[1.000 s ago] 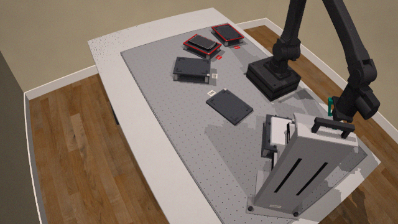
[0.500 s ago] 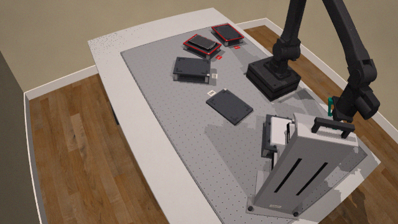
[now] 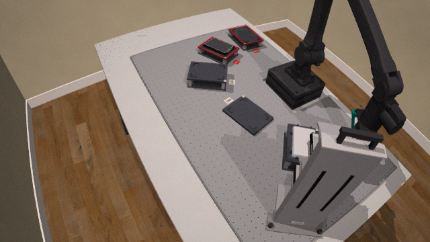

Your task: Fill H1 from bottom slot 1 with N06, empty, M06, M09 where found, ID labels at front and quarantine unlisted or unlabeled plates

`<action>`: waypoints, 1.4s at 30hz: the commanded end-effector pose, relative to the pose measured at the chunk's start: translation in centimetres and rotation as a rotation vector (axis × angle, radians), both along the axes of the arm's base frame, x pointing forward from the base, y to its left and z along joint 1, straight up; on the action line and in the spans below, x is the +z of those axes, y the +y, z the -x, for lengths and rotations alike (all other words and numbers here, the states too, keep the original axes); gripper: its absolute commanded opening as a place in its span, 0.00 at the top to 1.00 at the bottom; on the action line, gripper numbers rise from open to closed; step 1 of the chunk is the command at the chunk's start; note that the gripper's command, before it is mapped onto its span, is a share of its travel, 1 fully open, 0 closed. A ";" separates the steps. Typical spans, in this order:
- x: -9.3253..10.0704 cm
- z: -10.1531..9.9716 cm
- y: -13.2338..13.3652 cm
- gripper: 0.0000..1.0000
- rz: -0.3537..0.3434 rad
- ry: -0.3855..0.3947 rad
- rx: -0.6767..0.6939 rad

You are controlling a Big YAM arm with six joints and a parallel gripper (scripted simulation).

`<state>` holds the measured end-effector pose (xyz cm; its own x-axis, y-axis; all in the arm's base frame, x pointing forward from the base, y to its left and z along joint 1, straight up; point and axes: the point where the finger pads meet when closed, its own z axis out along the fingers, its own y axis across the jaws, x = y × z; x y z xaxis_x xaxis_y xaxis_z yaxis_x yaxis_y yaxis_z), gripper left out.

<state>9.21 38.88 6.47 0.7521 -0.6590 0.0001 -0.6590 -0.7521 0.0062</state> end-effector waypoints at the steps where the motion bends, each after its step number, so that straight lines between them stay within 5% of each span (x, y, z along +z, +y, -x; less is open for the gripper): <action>1: 0.7 -0.5 1.5 0.00 -0.042 -0.012 0.007; 14: -2.4 -0.3 0.6 0.00 -0.018 -0.006 0.007; 16: -2.4 -0.3 0.6 0.00 -0.018 -0.006 0.007; 17: -0.5 -0.8 2.8 0.00 -0.075 -0.020 0.007; 19: -2.4 -0.5 1.4 0.00 -0.034 -0.009 0.007; 20: -1.3 -0.4 1.7 0.00 -0.050 -0.011 0.002; 42: -1.3 -0.4 1.7 0.00 -0.050 -0.011 0.002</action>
<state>9.25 39.08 3.92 0.7521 -0.6590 -0.0036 -0.6590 -0.7521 -0.0007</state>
